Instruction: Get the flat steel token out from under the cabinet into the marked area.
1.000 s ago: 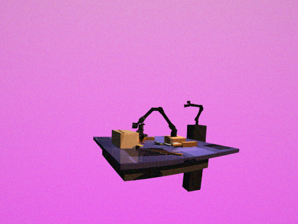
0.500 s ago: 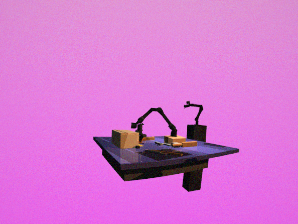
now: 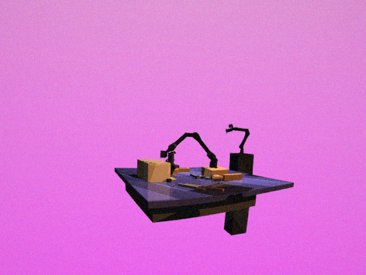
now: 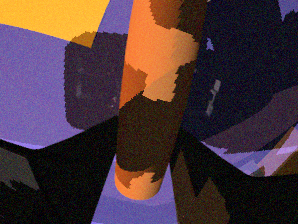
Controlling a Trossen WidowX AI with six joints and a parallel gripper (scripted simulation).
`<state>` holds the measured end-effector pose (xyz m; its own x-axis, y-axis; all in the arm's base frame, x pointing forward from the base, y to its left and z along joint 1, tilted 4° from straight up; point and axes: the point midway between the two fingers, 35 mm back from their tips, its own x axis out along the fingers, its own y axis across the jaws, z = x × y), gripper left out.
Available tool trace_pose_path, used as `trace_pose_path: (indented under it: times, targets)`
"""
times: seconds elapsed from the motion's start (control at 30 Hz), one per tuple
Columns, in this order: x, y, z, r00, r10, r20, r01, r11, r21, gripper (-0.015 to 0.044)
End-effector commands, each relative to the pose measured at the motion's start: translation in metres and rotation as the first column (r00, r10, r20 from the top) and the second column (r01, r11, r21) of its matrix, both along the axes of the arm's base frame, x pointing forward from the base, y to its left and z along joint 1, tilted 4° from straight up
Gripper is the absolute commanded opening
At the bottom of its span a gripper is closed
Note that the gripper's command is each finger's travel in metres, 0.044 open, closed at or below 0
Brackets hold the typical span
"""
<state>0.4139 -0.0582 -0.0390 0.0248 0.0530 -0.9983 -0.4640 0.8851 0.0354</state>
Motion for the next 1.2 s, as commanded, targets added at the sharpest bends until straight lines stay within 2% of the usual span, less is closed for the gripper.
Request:
trace_pose_path:
  times: [0.0, 1.17]
  targets:
    - [-0.001, 0.007, 0.000, 1.000, 0.003, 0.003, -0.003, 1.000, 0.004, 0.0000]
    - [-0.019, 0.041, 0.000, 1.000, 0.003, 0.002, -0.003, 1.000, 0.007, 0.0000]
